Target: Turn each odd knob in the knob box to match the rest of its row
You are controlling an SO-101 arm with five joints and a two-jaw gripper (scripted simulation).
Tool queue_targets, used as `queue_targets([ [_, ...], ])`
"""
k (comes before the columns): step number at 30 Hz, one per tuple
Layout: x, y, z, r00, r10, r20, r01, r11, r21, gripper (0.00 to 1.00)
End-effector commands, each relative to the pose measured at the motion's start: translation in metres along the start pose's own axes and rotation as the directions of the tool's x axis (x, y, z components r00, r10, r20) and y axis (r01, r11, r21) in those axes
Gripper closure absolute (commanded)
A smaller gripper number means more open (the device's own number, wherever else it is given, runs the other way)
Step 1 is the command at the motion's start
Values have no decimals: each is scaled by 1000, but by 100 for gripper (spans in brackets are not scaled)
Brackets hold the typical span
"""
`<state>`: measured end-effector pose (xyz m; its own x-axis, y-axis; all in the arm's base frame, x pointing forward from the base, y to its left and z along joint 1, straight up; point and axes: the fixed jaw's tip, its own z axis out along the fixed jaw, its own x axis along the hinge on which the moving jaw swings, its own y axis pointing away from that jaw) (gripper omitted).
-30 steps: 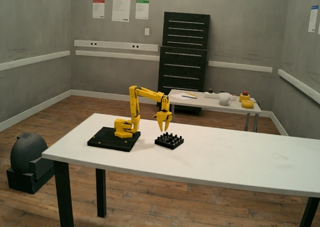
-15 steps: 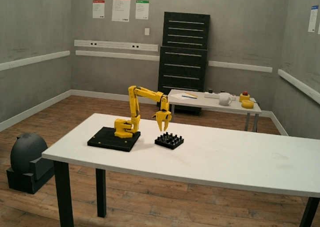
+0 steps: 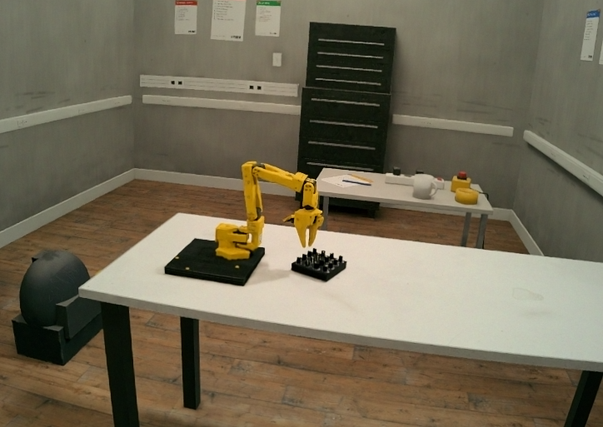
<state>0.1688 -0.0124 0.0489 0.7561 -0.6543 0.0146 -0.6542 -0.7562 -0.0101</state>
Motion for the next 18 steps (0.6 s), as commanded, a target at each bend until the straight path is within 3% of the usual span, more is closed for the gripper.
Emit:
queue_targets([
  [1, -1, 4, 1, 995, -97, 12, 97, 995, -7, 92],
  [11, 4, 6, 1, 900, -436, 14, 436, 900, -2, 91],
  [13, 4, 6, 1, 900, -436, 14, 436, 900, -2, 91],
  [18, 6, 7, 1, 803, -596, 14, 596, 803, 1, 91],
])
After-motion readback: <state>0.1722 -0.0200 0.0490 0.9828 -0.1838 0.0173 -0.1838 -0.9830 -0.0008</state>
